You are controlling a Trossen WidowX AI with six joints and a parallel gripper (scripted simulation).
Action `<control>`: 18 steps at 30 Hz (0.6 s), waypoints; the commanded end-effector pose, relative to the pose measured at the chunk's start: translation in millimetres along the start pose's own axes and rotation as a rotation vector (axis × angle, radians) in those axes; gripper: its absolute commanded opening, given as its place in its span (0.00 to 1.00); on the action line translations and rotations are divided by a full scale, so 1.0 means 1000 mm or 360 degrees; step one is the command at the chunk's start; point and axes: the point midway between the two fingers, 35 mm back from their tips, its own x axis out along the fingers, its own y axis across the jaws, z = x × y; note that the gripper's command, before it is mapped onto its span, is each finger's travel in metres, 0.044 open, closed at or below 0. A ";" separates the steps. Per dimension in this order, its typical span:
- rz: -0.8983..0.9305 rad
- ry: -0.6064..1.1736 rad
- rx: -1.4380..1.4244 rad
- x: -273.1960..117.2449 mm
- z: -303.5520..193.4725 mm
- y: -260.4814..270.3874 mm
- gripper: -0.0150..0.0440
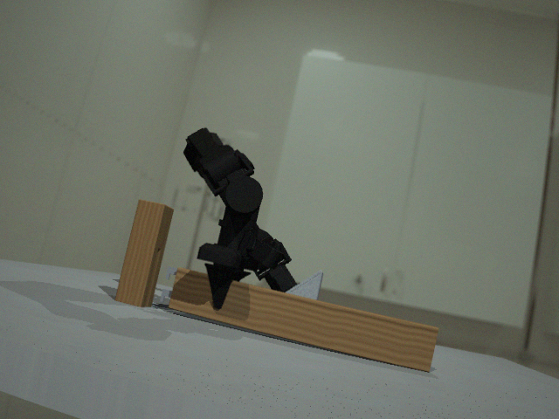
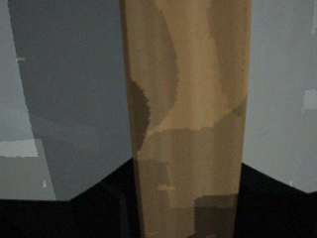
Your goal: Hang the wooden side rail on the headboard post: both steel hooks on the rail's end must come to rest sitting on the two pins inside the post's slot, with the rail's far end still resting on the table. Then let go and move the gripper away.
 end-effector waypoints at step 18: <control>-0.0019 -0.0006 0.0019 -0.007 0.000 -0.003 0.25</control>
